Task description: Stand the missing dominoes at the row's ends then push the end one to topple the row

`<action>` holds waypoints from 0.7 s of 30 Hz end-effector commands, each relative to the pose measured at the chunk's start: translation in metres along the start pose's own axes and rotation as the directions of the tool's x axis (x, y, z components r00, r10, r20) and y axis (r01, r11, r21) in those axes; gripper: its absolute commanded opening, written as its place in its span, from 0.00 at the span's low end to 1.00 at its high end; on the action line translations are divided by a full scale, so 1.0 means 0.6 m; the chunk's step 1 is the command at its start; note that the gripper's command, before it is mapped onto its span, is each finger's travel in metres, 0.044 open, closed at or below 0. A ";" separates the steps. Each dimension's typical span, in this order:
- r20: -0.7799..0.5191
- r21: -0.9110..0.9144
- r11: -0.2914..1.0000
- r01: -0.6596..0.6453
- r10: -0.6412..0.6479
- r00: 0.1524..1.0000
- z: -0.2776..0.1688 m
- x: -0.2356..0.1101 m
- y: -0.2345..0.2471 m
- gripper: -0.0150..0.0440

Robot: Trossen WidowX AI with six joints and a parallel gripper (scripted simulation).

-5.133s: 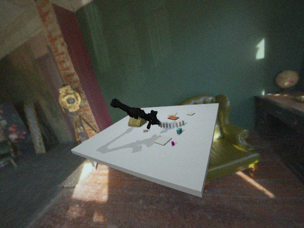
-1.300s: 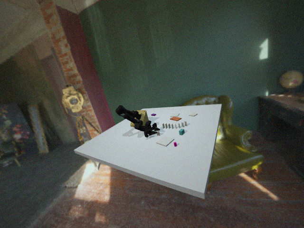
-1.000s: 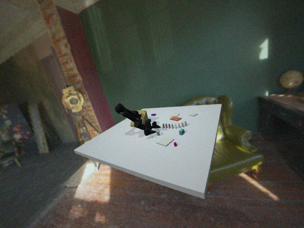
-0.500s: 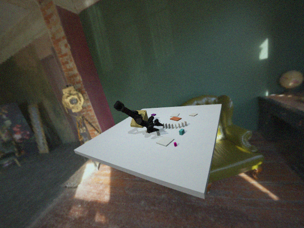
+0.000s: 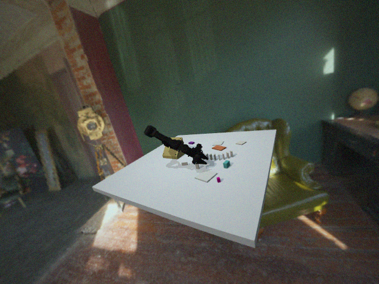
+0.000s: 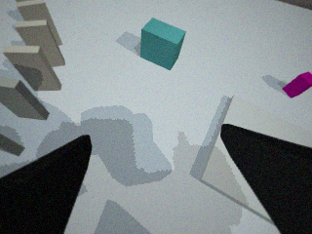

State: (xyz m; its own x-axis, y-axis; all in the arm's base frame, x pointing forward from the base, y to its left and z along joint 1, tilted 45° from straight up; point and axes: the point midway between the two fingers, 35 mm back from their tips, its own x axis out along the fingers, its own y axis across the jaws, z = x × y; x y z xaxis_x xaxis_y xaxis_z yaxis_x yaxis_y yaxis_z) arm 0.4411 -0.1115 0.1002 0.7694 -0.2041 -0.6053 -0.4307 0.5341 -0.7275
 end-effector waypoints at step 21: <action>-0.777 -0.543 0.380 -0.749 0.110 0.619 0.028 -0.141 -0.018 1.00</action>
State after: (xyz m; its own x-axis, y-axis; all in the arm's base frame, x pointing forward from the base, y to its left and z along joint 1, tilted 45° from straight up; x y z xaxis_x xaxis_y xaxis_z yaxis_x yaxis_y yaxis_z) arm 0.4099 -0.0922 0.1246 0.2464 -0.5370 -0.8068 -0.9279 0.1096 -0.3563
